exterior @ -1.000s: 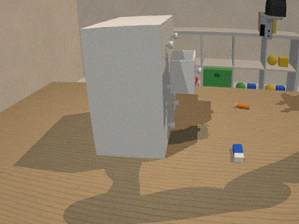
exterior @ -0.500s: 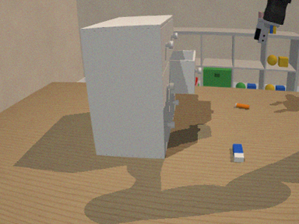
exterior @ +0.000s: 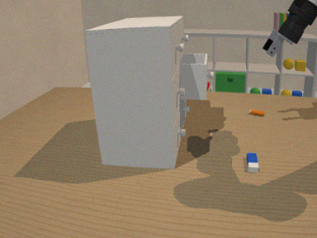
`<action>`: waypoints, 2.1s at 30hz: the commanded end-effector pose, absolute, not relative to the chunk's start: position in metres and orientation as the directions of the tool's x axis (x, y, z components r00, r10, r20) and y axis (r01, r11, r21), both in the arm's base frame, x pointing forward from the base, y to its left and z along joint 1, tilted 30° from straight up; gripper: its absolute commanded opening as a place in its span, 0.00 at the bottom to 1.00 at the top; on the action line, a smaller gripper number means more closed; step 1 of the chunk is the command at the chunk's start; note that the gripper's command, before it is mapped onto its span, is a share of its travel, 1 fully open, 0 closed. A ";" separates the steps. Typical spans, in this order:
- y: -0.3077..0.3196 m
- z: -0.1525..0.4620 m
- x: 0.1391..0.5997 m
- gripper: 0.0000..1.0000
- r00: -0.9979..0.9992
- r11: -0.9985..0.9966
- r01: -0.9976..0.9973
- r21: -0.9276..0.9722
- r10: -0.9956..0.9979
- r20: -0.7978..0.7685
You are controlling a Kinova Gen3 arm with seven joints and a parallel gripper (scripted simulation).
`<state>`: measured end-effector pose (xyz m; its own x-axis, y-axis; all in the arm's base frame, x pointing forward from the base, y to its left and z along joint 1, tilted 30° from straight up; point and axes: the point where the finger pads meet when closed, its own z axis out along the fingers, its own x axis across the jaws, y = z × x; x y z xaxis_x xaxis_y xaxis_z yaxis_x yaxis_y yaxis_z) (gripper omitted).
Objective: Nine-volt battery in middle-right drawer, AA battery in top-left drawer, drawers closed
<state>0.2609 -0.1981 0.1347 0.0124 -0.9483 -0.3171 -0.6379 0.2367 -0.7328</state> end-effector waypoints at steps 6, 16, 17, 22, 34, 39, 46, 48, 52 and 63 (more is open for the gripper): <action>-0.184 0.124 0.282 1.00 0.017 0.332 -0.403 -0.853 -0.929 -0.370; -0.180 0.114 0.298 1.00 0.016 0.359 -0.218 -0.908 -0.929 -0.371; -0.180 0.113 0.300 1.00 0.017 0.361 -0.198 -0.911 -0.928 -0.371; -0.178 0.108 0.308 1.00 0.016 0.367 -0.111 -0.924 -0.929 -0.371; -0.175 0.103 0.316 1.00 0.016 0.371 -0.009 -0.929 -0.929 -0.371; -0.175 0.103 0.318 1.00 0.016 0.370 0.007 -0.929 -0.929 -0.370; -0.175 0.103 0.318 0.00 0.016 0.370 0.010 -0.929 -0.929 -0.370; -0.175 0.103 0.318 0.00 0.016 0.370 0.010 -0.929 -0.929 -0.370; -0.175 0.103 0.318 0.00 0.016 0.370 0.010 -0.929 -0.929 -0.370; -0.175 0.103 0.318 0.00 0.016 0.370 0.010 -0.929 -0.929 -0.370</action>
